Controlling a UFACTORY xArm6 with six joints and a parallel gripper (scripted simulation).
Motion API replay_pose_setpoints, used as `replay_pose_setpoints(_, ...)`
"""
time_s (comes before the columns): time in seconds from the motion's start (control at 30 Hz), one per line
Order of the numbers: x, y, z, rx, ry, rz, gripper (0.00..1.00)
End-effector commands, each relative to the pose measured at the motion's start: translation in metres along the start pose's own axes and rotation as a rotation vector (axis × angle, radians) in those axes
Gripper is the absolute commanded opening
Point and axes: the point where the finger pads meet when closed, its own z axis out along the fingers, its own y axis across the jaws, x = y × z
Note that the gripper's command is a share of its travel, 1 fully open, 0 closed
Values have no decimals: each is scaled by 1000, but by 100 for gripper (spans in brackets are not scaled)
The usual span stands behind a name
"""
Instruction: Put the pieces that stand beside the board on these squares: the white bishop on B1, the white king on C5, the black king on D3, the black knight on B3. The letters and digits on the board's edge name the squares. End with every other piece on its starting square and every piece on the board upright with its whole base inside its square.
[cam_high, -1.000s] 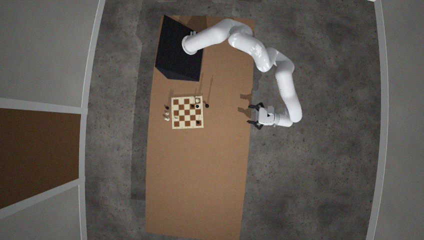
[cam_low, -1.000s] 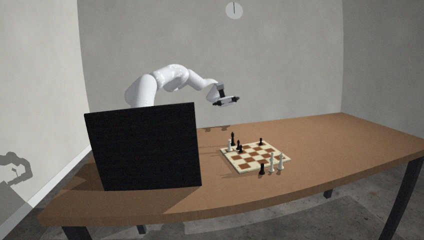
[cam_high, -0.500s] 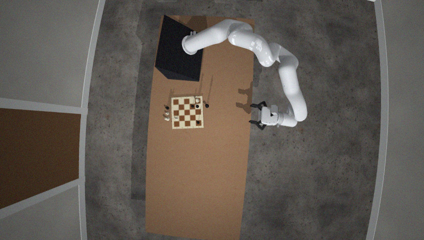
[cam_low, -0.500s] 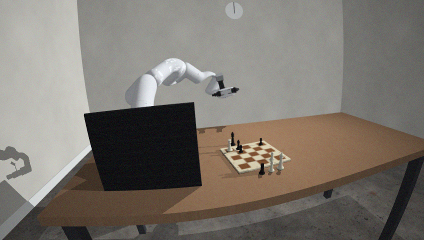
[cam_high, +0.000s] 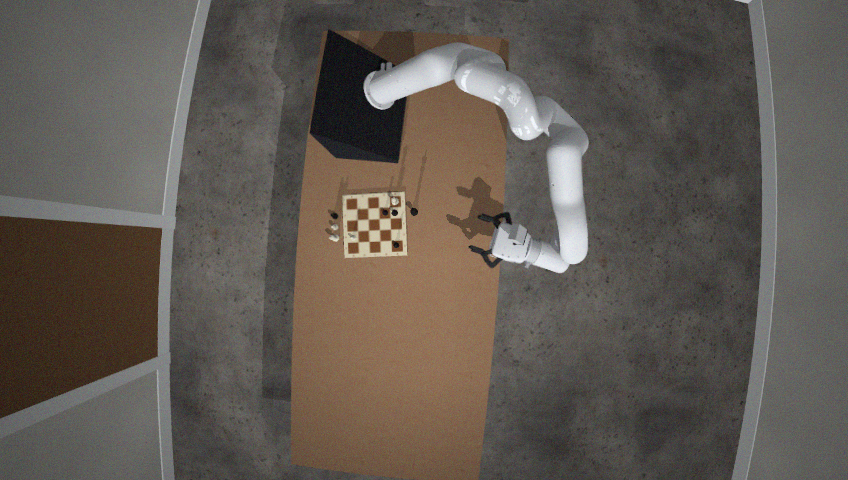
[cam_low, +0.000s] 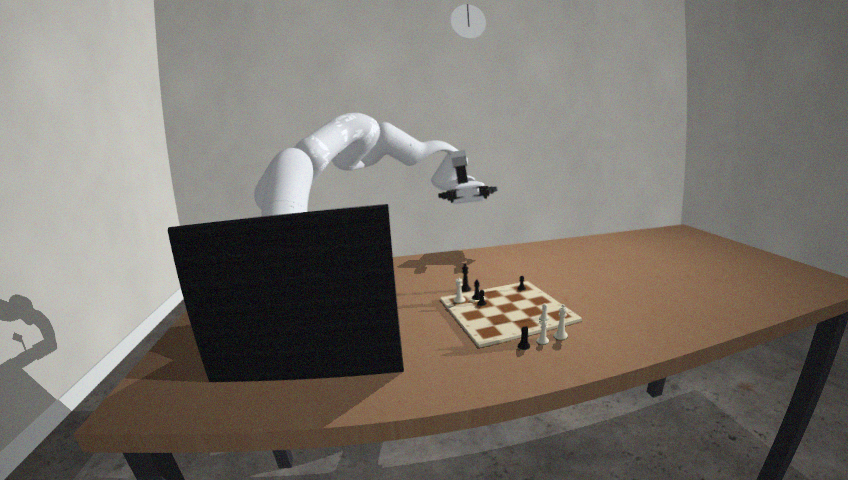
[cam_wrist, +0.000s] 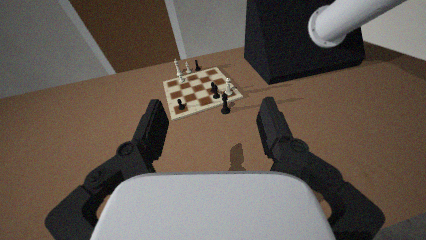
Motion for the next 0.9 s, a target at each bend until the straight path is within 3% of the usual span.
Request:
replay_pose_setpoints(0.0,-16,-21,39,-93,-79,-61,100)
replay_pose_setpoints(0.03,-25,-30,64,-161,-137,-89,100)
replay_pose_setpoints(0.2,-26,-30,66,-161,-137,-89,100)
replay_pose_setpoints(0.23,-35,-39,93,-233,-207,-111,100)
replay_pose_setpoints(0.27,-35,-39,93,-233,-207,-111,100)
replay_pose_setpoints(0.3,-44,-45,118,-308,-289,-125,100)
replay_pose_setpoints(0.4,-45,-47,122,-308,-289,-125,100)
replay_pose_setpoints(0.43,-53,-51,144,-384,-382,-128,100)
replay_pose_setpoints(0.53,-54,-54,151,-384,-382,-128,100)
replay_pose_setpoints(0.57,-62,-59,178,-457,-485,-118,100)
replay_pose_setpoints(0.67,-63,-60,180,-457,-485,-118,100)
replay_pose_setpoints(0.7,-70,-66,207,-526,-593,-94,100)
replay_pose_setpoints(0.77,-70,-66,207,-526,-593,-94,100)
replay_pose_setpoints(0.8,-75,-70,228,-581,-691,-58,100)
replay_pose_setpoints(0.87,-76,-72,234,-589,-705,-55,100)
